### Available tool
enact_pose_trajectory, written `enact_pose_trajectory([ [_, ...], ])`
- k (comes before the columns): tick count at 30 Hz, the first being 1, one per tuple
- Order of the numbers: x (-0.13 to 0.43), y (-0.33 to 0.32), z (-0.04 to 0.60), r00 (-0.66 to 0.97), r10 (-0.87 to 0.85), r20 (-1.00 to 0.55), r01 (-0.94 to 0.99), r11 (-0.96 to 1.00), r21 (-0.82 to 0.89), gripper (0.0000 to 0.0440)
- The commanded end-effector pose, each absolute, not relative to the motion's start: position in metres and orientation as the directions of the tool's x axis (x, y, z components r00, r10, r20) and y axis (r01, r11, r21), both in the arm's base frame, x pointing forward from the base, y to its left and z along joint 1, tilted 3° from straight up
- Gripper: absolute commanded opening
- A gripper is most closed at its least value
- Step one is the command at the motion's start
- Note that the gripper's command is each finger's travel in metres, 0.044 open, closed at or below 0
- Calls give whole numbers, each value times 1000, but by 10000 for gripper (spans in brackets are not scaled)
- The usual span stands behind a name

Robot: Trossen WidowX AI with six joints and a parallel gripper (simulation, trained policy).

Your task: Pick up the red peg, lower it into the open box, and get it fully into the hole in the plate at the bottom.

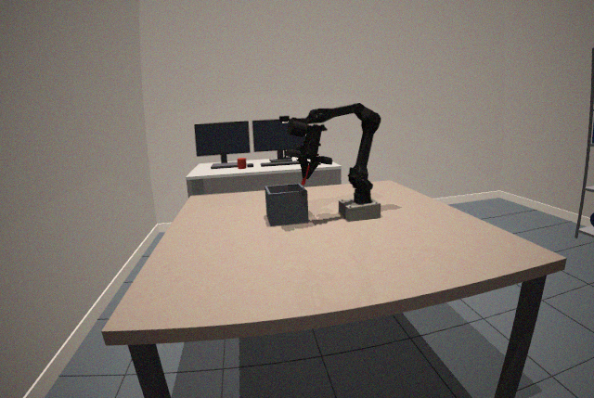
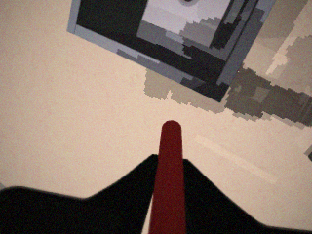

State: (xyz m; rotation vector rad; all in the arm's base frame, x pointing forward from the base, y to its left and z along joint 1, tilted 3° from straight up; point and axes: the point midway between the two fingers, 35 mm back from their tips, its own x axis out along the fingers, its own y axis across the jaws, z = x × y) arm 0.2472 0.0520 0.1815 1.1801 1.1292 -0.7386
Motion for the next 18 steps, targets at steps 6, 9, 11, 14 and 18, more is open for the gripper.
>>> enact_pose_trajectory([
  [6, 255, 23, 180, 276, 50, -960, 928, 246, 280, 0],
  [9, 258, 15, 179, 265, 41, -963, 934, 239, 267, 0],
  [11, 260, 10, 178, 258, 36, -965, 937, 234, 259, 0],
  [14, 264, 3, 176, 247, 31, -969, 942, 228, 247, 0],
  [18, 268, -6, 174, 233, 28, -972, 947, 222, 233, 0],
])
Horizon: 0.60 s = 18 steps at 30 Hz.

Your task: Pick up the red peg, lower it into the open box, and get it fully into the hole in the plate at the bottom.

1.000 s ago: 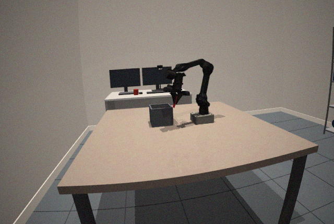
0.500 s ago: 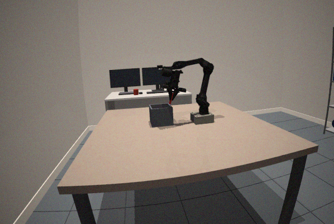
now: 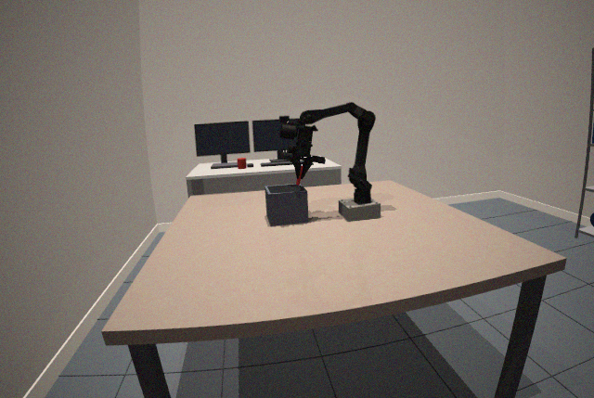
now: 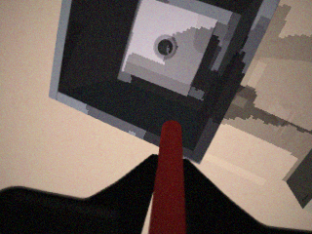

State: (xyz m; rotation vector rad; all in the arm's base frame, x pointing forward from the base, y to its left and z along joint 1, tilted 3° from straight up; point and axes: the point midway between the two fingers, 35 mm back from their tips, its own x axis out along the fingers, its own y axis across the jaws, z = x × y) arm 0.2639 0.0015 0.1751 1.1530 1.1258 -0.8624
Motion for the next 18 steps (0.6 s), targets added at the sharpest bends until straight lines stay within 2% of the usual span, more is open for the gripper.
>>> enact_pose_trajectory([
  [1, 269, -8, 173, 230, 28, -973, 948, 220, 230, 0],
  [18, 290, -40, 147, 177, 30, -984, 960, 216, 179, 0],
])
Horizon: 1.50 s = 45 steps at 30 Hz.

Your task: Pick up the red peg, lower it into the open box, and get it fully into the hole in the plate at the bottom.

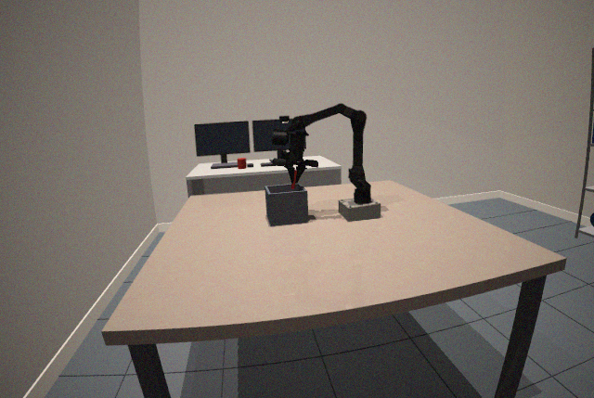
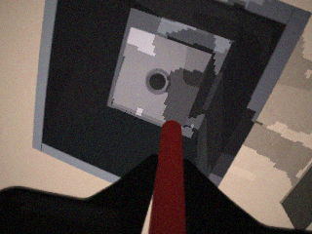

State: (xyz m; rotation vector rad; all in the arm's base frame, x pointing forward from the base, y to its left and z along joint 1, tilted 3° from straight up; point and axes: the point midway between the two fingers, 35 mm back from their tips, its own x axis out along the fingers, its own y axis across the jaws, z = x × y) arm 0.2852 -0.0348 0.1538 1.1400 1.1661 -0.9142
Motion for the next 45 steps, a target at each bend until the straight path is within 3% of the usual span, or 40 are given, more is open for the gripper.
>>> enact_pose_trajectory([
  [1, 291, -42, 144, 173, 30, -984, 960, 217, 176, 0],
  [33, 325, -50, 69, 132, 78, -988, 935, 322, 150, 0],
  [38, 324, -51, 62, 107, 68, -992, 932, 341, 124, 26],
  [42, 325, -51, 58, 90, 71, -993, 929, 355, 109, 99],
  [45, 323, -50, 56, 71, 80, -994, 929, 357, 96, 128],
])
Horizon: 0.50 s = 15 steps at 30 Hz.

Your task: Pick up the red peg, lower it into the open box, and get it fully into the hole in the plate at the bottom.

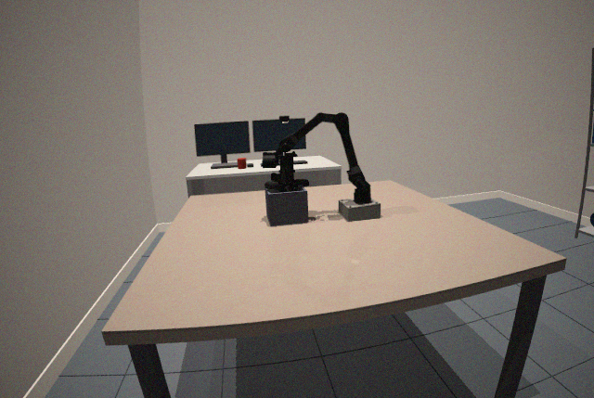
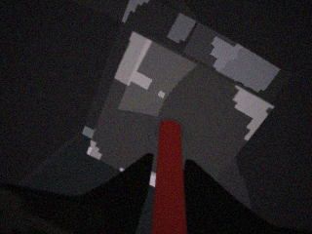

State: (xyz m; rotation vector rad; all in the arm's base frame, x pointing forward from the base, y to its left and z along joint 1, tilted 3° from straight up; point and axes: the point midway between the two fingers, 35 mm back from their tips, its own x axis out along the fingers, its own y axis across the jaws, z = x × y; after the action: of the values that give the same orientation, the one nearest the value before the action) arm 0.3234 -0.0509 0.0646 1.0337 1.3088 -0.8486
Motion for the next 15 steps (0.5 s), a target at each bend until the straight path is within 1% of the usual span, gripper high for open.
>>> enact_pose_trajectory([
  [1, 322, -49, 55, 66, 85, -994, 929, 357, 92, 128],
  [12, 326, -59, 72, 61, 123, -990, 931, 350, 101, 134],
  [15, 329, -60, 79, 74, 142, -987, 932, 343, 120, 153],
])
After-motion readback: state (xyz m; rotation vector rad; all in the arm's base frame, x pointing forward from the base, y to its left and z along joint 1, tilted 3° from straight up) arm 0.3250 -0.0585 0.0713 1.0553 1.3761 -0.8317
